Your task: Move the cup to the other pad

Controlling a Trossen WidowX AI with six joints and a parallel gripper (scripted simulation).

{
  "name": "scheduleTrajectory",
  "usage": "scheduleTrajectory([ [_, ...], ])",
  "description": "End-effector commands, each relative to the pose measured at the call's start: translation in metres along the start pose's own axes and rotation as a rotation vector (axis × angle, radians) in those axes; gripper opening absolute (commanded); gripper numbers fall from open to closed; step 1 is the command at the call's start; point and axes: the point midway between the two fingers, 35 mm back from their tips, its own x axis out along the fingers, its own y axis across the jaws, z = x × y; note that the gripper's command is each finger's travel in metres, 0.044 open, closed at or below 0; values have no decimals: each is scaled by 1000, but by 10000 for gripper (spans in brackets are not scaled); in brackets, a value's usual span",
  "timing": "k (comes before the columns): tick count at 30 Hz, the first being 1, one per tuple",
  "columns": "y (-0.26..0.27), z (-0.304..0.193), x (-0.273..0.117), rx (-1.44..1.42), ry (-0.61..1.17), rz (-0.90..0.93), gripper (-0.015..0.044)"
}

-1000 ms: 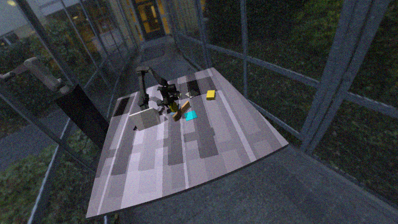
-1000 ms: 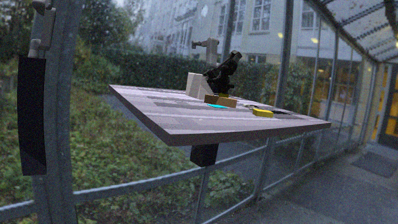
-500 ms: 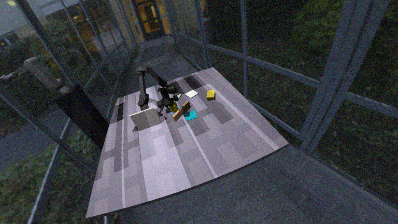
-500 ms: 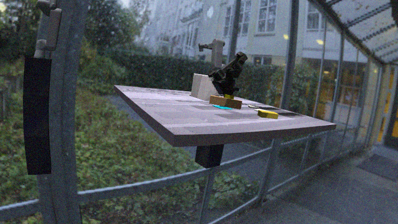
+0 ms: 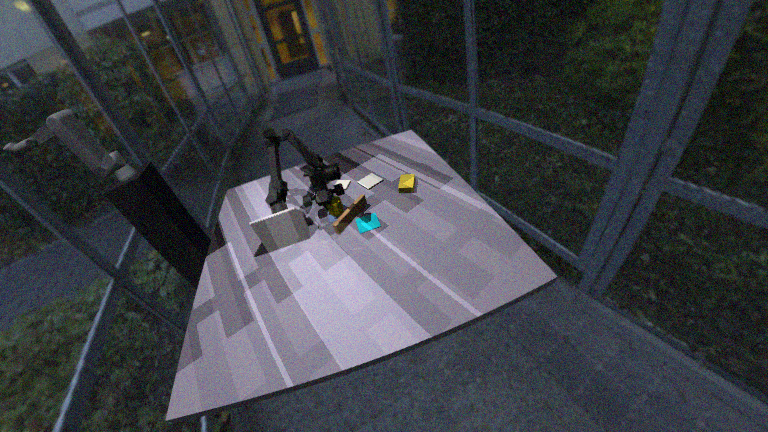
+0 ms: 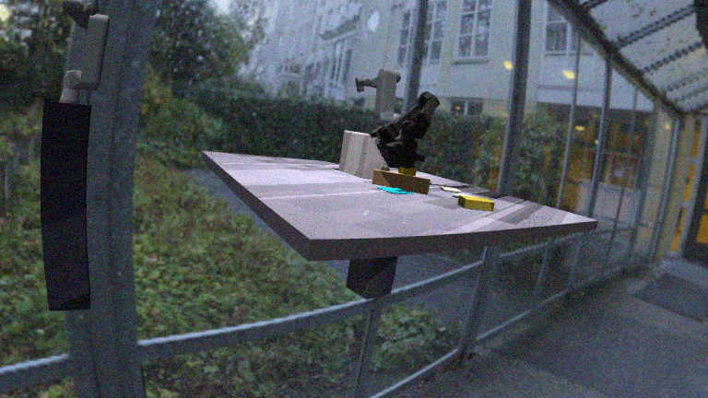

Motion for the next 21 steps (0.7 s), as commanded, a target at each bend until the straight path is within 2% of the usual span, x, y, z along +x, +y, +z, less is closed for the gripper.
scheduleTrajectory([
  [1,0,0,0,0,0,0,27],
  [4,0,0,0,0,0,0,0],
  [21,3,4,-42,7,-7,0,0],
])
